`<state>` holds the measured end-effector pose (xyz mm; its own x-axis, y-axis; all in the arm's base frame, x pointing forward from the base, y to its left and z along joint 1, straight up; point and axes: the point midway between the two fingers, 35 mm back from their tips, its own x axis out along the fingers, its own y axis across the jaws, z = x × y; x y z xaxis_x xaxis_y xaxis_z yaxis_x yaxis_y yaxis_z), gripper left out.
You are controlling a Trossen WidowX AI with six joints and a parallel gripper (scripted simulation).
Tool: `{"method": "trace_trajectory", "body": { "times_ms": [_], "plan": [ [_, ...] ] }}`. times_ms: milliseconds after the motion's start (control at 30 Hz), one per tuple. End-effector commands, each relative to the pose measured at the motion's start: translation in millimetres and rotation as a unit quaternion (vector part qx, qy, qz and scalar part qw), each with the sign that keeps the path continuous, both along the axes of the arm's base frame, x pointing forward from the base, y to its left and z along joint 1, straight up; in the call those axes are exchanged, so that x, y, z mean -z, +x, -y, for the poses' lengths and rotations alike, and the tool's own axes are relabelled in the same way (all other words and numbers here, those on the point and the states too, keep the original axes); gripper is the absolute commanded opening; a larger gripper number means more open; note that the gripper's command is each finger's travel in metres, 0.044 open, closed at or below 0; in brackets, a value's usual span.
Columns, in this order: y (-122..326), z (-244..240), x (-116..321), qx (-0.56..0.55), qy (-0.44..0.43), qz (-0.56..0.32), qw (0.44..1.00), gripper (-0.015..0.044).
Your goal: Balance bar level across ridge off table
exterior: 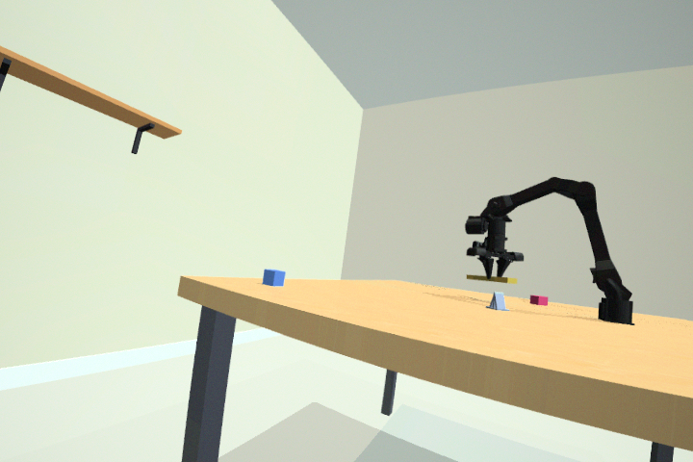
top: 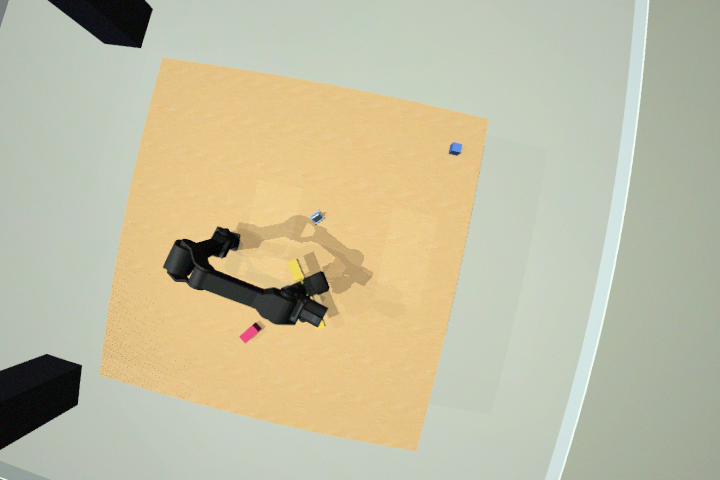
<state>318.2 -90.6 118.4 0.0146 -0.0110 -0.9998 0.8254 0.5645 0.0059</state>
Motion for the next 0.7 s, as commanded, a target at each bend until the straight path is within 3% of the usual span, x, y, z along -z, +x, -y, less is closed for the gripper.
{"method": "trace_trajectory", "body": {
  "times_ms": [0, 233, 667],
  "plan": [
    [0.3, -0.9, -12.1, 0.002, 0.001, 0.007, 1.0, 0.0],
    [-0.8, -4.0, -23.5, 0.001, 0.002, 0.007, 1.0, 0.0],
    [9.6, -53.4, -23.8, -0.018, 0.003, 0.007, 1.0, 0.0]
  ]
}}
